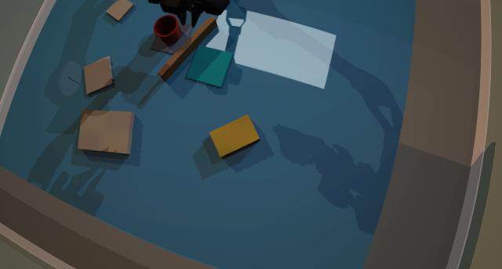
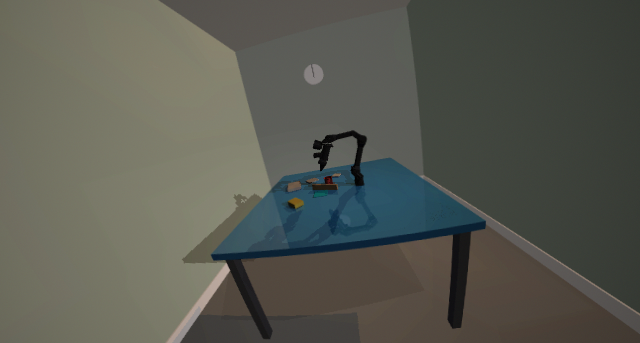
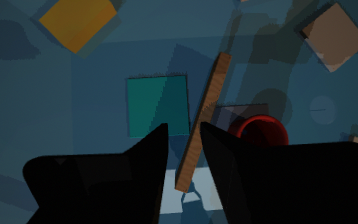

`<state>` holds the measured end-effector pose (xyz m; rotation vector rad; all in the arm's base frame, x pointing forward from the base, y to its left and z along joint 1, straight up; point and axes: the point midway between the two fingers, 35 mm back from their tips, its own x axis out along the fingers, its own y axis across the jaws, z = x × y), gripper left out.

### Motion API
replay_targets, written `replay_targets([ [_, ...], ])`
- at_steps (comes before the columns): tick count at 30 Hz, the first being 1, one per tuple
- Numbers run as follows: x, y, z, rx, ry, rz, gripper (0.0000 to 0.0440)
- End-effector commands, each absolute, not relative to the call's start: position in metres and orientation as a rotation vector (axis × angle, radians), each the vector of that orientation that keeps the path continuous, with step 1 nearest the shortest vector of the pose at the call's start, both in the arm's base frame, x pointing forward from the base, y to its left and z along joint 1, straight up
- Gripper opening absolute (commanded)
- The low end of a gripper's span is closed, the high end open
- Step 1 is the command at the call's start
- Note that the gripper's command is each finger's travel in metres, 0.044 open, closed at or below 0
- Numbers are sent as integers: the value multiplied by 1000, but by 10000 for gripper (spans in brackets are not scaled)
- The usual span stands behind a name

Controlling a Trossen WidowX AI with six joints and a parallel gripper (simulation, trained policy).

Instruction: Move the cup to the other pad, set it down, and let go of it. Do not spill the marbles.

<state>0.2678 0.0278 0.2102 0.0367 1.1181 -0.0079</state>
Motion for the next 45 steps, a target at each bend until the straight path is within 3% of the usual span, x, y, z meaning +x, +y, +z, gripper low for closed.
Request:
replay_targets([
  [1, 264, 24, 207, 13, 1169, -10, 116],
  [19, 253, 1, 183, -99, 1404, 2, 106],
  [45, 243, -37, 123, -206, 1582, 54, 161],
])
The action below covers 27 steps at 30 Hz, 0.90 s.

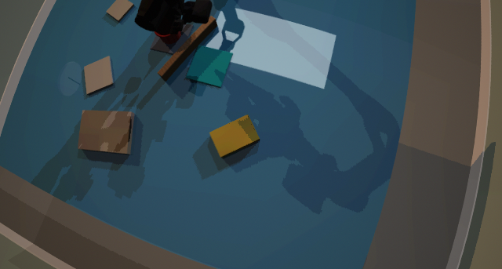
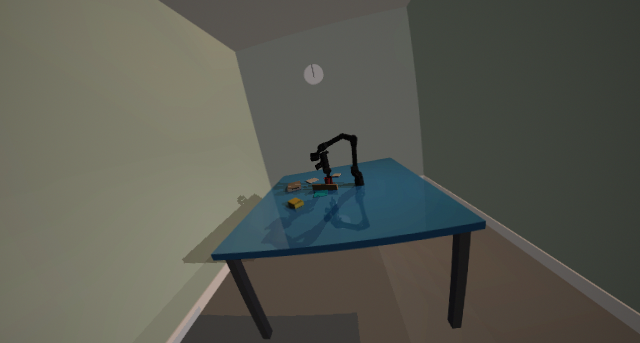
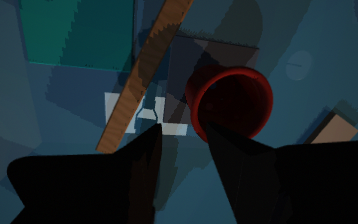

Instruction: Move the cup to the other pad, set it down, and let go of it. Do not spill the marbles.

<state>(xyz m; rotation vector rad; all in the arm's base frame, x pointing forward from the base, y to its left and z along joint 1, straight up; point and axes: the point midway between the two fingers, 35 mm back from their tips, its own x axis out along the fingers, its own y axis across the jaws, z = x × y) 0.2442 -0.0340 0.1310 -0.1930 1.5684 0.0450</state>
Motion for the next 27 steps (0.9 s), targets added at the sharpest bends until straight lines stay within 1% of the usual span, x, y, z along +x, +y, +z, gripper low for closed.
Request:
replay_targets([
  [1, 243, -38, 121, -210, 1585, 58, 161],
  [19, 239, -50, 64, -303, 1621, 184, 168],
  [25, 238, -53, 54, -365, 1617, 245, 33],
  [27, 239, -54, 54, -382, 1613, 261, 0],
])
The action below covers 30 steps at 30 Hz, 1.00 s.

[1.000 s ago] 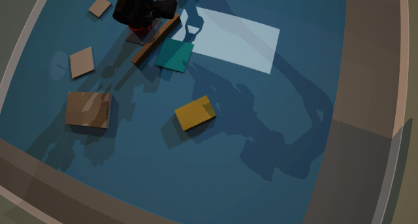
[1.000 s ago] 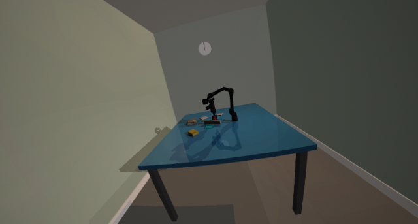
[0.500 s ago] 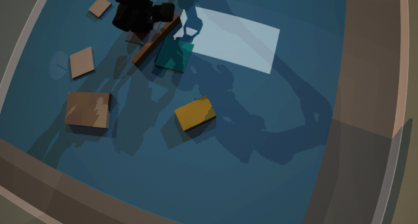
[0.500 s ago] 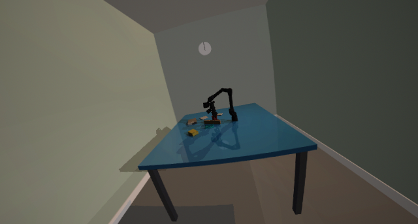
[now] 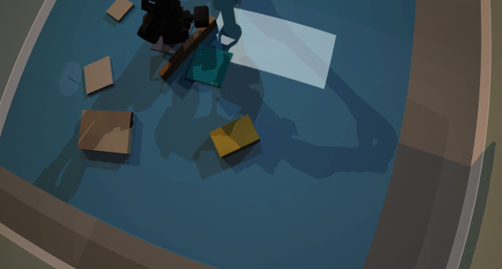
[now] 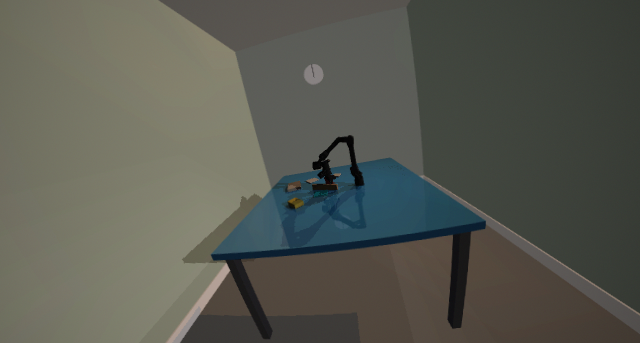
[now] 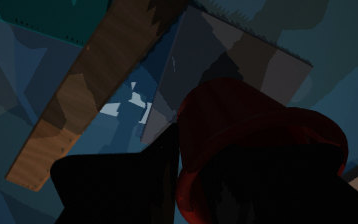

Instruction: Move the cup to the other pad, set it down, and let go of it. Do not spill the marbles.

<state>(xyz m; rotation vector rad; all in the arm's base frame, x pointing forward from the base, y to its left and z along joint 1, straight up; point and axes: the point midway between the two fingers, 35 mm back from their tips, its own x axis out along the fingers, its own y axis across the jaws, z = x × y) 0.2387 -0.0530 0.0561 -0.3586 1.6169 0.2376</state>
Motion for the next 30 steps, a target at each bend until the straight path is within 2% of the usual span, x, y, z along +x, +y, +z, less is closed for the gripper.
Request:
replay_targets([
  [1, 240, -55, 55, -390, 1611, 268, 0],
  [9, 251, -54, 70, -433, 1577, 310, 20],
  [21, 271, -40, 94, -464, 1525, 344, 26],
  [30, 288, -21, 107, -491, 1479, 366, 9],
])
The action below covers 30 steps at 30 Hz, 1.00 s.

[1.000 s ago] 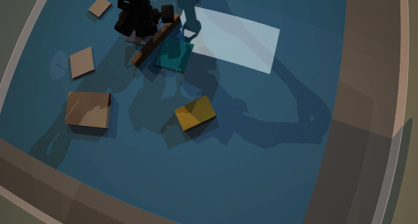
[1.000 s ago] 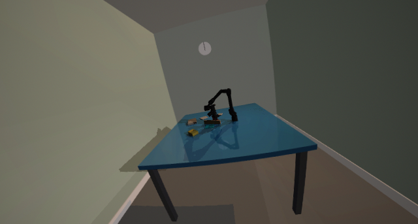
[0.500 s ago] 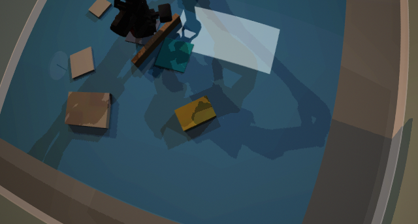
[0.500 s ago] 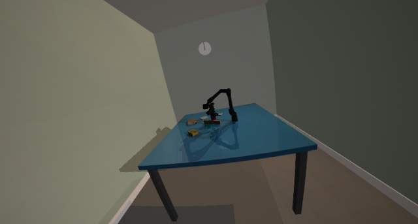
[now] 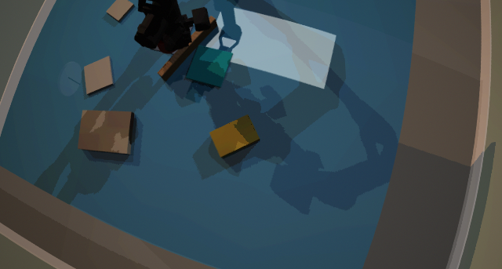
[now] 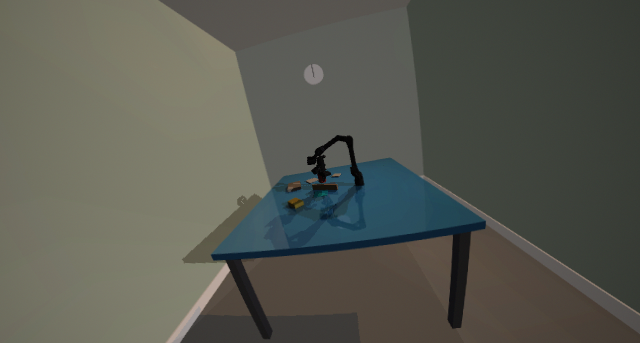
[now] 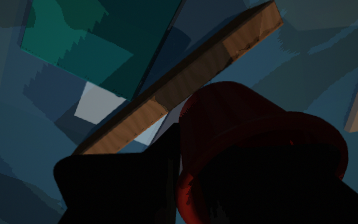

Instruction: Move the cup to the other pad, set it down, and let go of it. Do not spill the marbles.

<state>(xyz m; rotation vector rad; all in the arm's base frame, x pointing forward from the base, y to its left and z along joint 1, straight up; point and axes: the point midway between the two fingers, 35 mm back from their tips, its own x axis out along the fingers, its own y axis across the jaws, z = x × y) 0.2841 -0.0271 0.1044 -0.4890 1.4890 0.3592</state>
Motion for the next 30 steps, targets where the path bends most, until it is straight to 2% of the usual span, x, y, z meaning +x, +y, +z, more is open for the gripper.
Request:
replay_targets([
  [1, 290, -19, 109, -495, 1474, 368, 7],
  [30, 324, 72, 102, -562, 1357, 442, 0],
])
